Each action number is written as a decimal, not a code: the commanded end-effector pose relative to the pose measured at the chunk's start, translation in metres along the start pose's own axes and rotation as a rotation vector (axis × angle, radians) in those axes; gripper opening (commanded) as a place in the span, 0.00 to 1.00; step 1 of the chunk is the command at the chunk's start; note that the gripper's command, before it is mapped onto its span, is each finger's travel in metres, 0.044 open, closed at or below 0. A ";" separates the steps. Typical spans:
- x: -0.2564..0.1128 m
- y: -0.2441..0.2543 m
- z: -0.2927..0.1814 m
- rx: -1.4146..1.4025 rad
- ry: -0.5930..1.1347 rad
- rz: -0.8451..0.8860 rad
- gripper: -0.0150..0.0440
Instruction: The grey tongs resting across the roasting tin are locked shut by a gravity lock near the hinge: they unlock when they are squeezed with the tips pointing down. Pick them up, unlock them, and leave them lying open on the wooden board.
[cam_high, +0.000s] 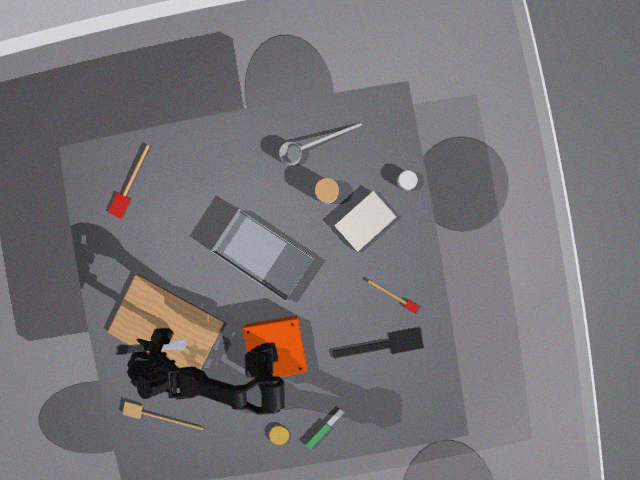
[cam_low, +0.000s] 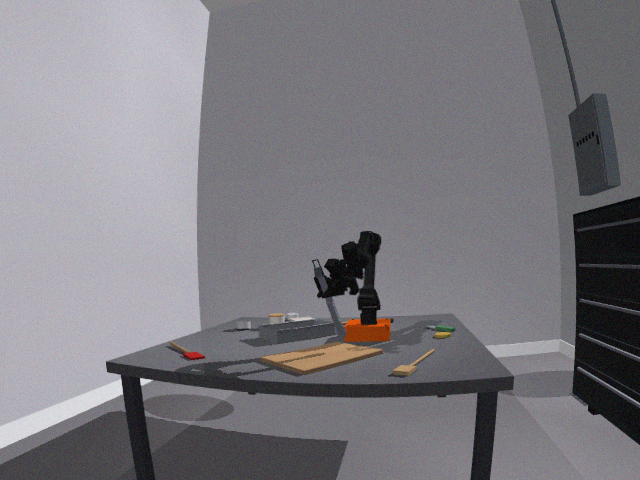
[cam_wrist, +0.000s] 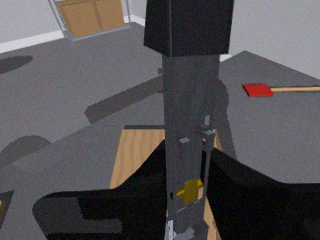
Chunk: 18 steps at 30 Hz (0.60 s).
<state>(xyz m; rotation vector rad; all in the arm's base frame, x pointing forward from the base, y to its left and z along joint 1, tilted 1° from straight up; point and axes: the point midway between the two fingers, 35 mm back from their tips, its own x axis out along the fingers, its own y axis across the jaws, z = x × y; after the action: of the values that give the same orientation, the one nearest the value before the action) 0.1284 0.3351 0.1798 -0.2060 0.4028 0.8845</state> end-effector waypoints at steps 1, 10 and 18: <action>0.009 0.002 0.001 -0.008 0.062 0.004 0.00; 0.024 0.005 -0.006 -0.037 0.210 0.012 0.00; 0.036 0.006 -0.013 -0.054 0.344 0.017 0.00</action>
<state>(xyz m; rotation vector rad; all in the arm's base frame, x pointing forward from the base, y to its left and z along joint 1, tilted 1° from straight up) 0.1376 0.3564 0.1555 -0.3854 0.6483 0.8823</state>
